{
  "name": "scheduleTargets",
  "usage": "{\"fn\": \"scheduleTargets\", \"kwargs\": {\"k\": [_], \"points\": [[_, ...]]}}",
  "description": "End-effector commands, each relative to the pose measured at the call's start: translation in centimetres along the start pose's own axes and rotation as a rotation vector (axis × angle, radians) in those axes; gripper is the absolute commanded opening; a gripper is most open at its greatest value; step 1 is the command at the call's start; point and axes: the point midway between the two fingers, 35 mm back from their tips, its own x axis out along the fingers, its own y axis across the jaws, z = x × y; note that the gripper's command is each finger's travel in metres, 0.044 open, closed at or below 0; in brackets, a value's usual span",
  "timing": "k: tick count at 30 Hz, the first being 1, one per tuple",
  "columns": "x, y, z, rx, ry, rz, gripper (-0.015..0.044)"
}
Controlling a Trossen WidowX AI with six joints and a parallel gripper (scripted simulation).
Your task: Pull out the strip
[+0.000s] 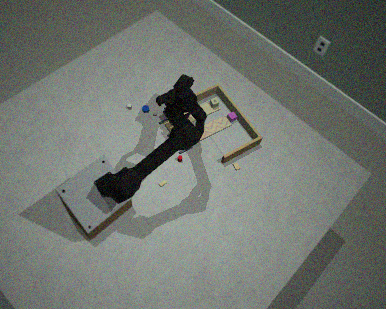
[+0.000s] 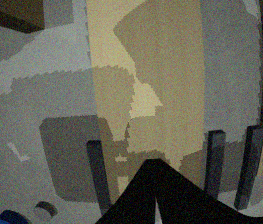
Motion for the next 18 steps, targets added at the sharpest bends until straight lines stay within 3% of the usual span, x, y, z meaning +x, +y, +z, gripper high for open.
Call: {"fn": "scheduleTargets", "kwargs": {"k": [1, 18], "points": [[0.5, -0.1, -1.3, -0.006, 0.019, -0.004, 0.0], [0.6, -0.1, -3.8, -0.007, 0.02, -0.004, 0.0]]}}
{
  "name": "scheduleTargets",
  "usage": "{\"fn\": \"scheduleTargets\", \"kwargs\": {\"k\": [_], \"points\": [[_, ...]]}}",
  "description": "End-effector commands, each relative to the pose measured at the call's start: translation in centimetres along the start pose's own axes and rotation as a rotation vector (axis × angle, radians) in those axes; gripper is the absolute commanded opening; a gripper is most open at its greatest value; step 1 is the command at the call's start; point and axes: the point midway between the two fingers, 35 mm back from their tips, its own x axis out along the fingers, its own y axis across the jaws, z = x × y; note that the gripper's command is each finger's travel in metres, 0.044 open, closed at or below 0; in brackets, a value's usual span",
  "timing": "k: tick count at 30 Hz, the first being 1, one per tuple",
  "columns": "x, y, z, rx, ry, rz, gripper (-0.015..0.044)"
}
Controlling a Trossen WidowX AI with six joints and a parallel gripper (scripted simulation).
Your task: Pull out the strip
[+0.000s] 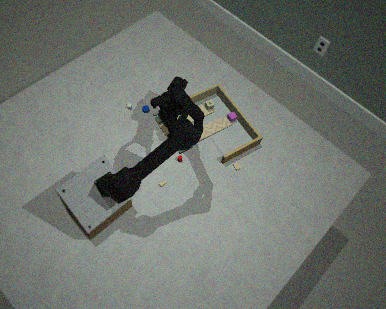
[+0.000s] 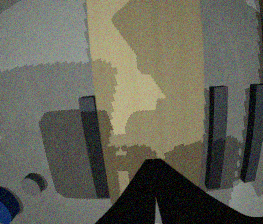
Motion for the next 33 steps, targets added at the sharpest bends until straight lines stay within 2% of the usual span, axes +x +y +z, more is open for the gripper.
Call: {"fn": "scheduleTargets", "kwargs": {"k": [1, 33], "points": [[0.6, -0.1, -1.4, -0.005, 0.023, -0.003, 0.0], [0.6, -0.1, -6.2, -0.006, 0.025, -0.002, 0.0]]}}
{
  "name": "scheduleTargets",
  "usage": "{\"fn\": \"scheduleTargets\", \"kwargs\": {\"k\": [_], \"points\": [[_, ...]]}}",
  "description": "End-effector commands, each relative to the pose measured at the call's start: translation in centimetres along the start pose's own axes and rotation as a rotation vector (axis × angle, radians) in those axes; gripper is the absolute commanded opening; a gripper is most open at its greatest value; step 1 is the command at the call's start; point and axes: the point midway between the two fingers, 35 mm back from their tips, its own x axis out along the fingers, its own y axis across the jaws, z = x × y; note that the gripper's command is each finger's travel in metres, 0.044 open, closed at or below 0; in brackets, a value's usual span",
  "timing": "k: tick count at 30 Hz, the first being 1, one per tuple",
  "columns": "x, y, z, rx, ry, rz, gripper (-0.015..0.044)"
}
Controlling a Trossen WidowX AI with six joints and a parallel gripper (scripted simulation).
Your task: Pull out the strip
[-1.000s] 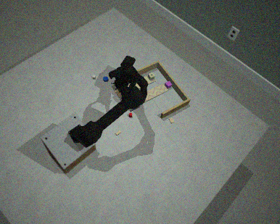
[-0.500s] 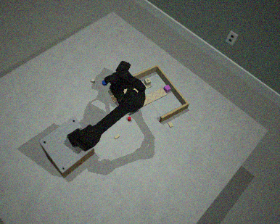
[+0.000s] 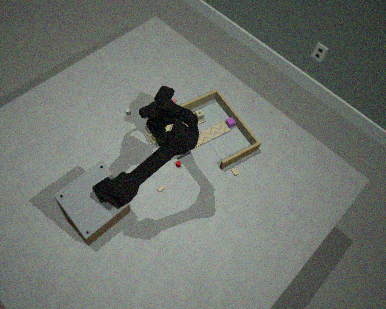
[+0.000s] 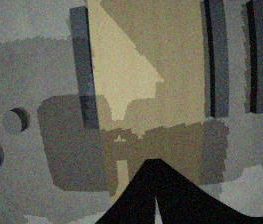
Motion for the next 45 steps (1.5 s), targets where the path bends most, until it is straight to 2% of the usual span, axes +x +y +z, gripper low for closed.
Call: {"fn": "scheduleTargets", "kwargs": {"k": [1, 45], "points": [[0.6, -0.2, -1.6, -0.009, 0.029, -0.002, 0.0], [0.4, -0.3, -8.2, -0.011, 0.031, -0.001, 0.0]]}}
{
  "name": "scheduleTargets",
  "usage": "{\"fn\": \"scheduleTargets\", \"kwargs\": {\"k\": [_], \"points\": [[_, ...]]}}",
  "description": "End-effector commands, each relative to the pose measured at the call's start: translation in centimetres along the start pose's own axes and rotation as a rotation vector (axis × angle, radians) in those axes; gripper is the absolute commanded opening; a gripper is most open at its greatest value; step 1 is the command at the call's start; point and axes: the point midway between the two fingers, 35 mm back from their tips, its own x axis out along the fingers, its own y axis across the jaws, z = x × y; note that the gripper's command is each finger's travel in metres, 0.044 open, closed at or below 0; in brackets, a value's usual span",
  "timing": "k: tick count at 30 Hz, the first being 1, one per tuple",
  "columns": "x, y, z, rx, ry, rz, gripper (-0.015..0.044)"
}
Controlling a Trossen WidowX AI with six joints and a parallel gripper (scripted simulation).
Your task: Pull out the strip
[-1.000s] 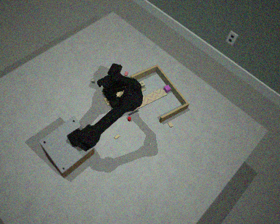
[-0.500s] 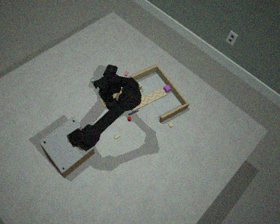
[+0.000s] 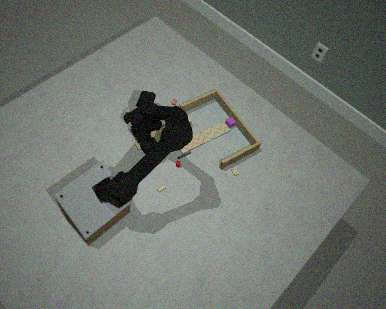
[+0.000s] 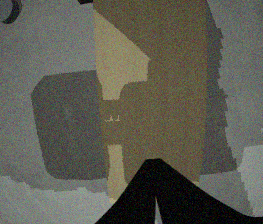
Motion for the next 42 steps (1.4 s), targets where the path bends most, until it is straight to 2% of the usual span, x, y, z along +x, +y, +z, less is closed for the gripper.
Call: {"fn": "scheduleTargets", "kwargs": {"k": [1, 17, 42], "points": [[0.6, -0.5, -1.6, -0.007, 0.034, -0.008, 0.0], [0.5, -0.5, -3.9, -0.008, 0.035, -0.007, 0.0], [0.5, -0.5, -4.0, -0.008, 0.035, -0.007, 0.0]]}}
